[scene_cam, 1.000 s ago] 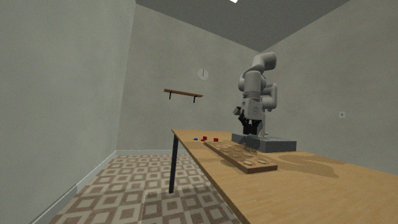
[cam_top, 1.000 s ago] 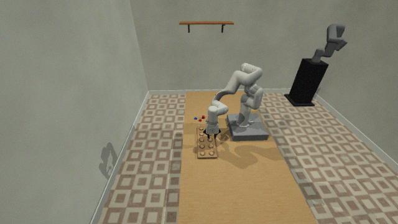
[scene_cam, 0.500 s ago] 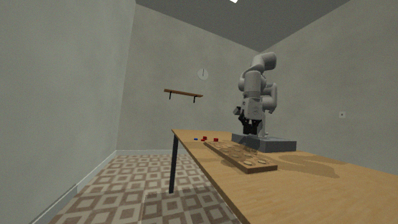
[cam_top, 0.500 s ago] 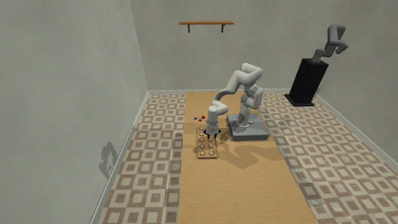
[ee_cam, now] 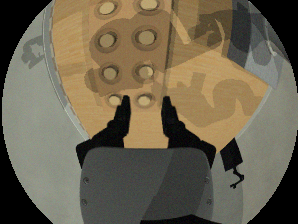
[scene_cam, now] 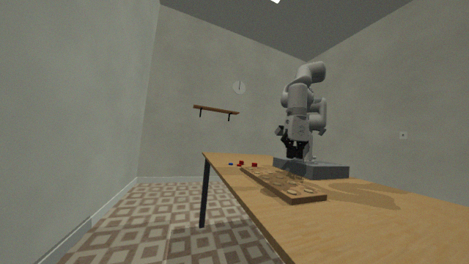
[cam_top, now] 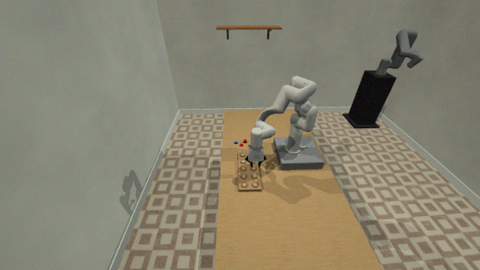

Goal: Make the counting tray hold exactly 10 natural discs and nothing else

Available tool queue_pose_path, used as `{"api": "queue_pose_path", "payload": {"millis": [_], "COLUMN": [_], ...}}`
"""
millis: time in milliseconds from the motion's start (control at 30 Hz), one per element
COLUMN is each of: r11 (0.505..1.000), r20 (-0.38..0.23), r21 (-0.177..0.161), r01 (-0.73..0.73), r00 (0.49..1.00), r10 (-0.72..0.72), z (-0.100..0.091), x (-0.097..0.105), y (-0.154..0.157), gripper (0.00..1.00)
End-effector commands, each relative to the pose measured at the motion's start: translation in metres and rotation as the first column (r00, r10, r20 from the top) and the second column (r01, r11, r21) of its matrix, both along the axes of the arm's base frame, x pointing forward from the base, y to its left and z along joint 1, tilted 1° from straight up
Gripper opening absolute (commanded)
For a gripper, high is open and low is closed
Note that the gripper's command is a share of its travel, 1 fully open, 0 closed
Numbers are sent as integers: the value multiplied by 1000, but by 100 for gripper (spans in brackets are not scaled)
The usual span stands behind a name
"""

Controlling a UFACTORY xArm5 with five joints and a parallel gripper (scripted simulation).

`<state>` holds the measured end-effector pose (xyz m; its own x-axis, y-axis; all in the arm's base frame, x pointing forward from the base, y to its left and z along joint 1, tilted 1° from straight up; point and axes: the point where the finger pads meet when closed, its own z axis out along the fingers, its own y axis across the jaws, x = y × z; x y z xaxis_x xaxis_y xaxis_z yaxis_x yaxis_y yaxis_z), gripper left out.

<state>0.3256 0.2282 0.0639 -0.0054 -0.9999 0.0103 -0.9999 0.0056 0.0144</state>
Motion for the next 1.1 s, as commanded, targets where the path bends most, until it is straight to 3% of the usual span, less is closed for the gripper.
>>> {"api": "queue_pose_path", "payload": {"millis": [0,333,433,667,700,1067], "r11": [1000,1000,1000,1000,1000,1000], "r20": [3,3,4,5,6,10], "r21": [2,2,5,6,7,9], "r01": [0,0,0,0,0,0], "r00": [1000,1000,1000,1000,1000,1000], "r10": [0,0,0,0,0,0], "z": [1,1,0,0,-1,-2], "x": [1,4,28,44,54,82], "y": [1,-2,-34,-61,-80,-152], "gripper": [47,47,47,47,47,47]}}
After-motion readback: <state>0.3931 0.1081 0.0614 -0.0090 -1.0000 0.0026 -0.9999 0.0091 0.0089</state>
